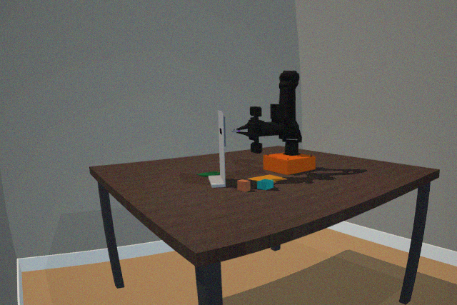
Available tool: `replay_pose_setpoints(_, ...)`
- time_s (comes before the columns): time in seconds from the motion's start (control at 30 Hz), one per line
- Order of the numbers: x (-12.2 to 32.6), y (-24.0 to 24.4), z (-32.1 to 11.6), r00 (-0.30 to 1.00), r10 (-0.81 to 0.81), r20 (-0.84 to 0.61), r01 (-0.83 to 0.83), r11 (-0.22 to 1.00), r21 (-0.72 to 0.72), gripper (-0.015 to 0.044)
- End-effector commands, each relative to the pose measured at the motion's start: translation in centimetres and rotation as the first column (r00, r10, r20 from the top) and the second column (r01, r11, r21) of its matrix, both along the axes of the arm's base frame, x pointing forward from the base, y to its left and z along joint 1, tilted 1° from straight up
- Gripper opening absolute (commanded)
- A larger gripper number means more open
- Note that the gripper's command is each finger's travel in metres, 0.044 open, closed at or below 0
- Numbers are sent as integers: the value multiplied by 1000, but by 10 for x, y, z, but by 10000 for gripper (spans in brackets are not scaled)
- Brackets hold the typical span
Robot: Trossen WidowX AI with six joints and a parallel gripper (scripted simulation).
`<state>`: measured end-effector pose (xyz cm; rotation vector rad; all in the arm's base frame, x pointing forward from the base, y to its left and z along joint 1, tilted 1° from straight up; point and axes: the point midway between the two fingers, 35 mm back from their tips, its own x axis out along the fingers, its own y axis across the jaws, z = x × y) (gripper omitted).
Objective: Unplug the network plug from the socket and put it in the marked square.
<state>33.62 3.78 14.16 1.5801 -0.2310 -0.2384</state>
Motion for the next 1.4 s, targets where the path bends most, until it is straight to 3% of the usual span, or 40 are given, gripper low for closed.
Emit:
replay_pose_setpoints(0.0, -3, 1, -1, 1000, -3, -3, 3, 1000, 1, 0)
replay_pose_setpoints(1.37, -16, 14, 7, 1000, 0, -2, 0, 1000, 1, 0)
